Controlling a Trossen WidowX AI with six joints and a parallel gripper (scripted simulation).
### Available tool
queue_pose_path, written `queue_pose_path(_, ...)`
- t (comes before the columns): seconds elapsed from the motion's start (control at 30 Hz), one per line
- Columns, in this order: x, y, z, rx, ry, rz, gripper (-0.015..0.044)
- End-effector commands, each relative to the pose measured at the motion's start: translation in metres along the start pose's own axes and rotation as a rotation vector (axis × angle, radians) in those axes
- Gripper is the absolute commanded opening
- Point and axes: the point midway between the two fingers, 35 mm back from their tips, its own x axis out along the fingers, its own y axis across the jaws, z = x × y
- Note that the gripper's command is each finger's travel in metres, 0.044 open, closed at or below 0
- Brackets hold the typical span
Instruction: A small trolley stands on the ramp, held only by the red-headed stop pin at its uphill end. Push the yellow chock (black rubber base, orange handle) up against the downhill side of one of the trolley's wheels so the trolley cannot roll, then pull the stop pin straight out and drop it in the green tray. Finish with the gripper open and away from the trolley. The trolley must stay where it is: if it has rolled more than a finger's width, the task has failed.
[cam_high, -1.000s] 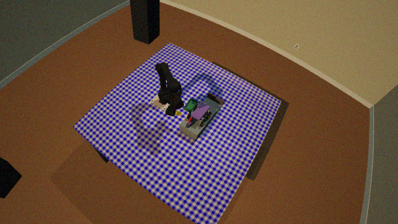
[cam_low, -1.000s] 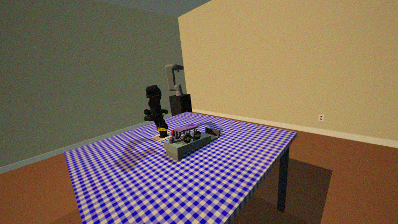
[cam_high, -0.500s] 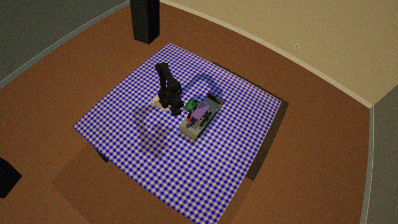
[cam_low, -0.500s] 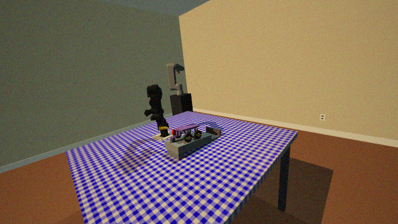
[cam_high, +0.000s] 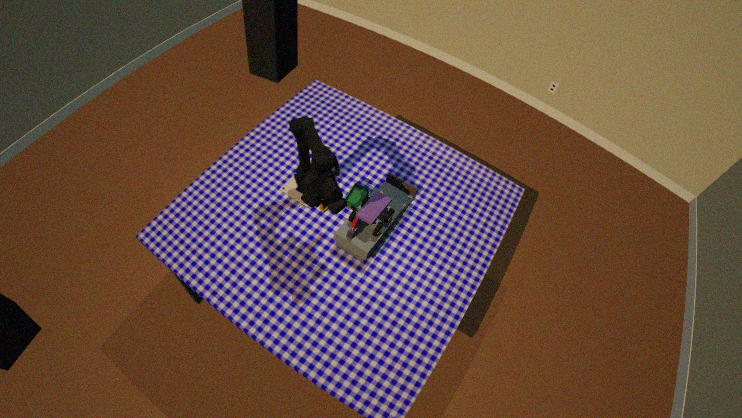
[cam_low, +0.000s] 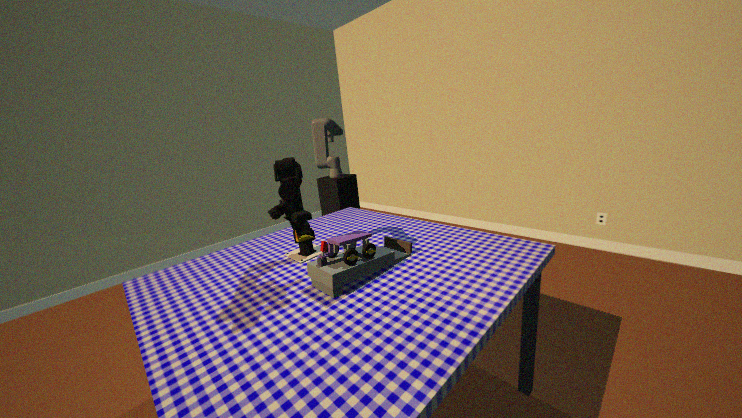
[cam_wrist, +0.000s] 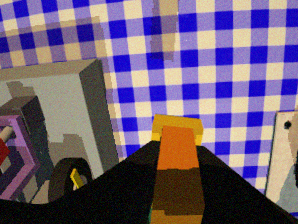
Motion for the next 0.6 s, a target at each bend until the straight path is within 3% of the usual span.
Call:
queue_pose_path(0.0, -0.0002, -0.0001, -0.0002, -0.117, 0.0, 0.001, 0.0)
queue_pose_path(0.57, -0.0002, -0.0002, -0.0002, -0.694, 0.0, 0.002, 0.0)
